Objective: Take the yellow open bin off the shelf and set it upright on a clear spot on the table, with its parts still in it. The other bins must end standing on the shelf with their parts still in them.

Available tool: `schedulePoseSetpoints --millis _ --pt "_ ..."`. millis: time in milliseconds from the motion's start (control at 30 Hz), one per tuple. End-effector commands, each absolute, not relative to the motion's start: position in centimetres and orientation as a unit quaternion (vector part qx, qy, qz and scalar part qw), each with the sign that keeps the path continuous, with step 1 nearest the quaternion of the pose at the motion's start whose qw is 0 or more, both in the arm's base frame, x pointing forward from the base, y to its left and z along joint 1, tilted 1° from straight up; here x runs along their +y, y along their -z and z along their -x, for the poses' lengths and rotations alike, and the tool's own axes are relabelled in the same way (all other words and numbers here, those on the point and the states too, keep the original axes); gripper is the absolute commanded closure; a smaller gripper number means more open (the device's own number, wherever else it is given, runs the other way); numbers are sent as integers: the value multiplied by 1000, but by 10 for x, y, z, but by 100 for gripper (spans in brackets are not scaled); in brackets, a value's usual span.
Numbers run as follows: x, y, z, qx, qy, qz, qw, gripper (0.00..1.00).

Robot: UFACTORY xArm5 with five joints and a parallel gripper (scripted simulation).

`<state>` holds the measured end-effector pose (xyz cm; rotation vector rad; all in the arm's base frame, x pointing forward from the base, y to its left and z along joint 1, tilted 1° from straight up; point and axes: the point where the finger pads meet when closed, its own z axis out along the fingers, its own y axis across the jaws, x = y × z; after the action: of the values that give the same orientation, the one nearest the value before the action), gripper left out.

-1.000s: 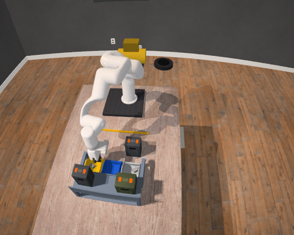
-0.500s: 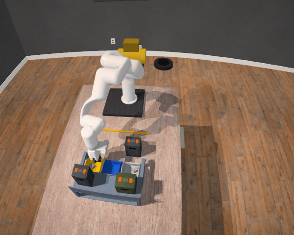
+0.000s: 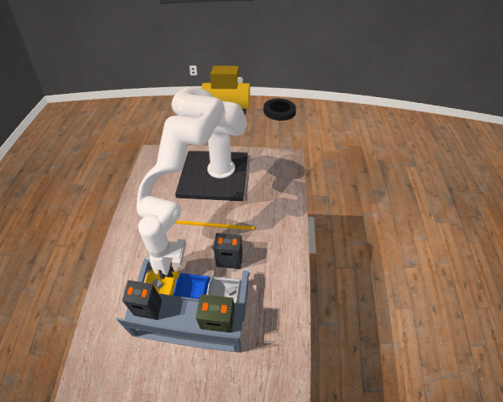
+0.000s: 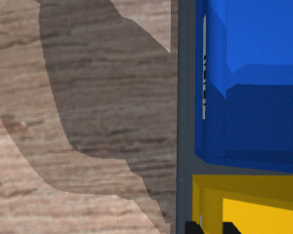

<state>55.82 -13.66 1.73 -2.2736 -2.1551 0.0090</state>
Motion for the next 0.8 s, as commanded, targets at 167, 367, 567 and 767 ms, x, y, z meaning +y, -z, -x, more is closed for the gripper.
schedulePoseSetpoints --millis 167,367,567,767 --pt "-137 -22 -560 -688 -2 726 2 100" --pt "-137 -25 -560 -688 -2 726 2 100" --pt "-137 -27 -560 -688 -2 726 2 100" --pt "-137 -30 -560 -688 -2 726 2 100"
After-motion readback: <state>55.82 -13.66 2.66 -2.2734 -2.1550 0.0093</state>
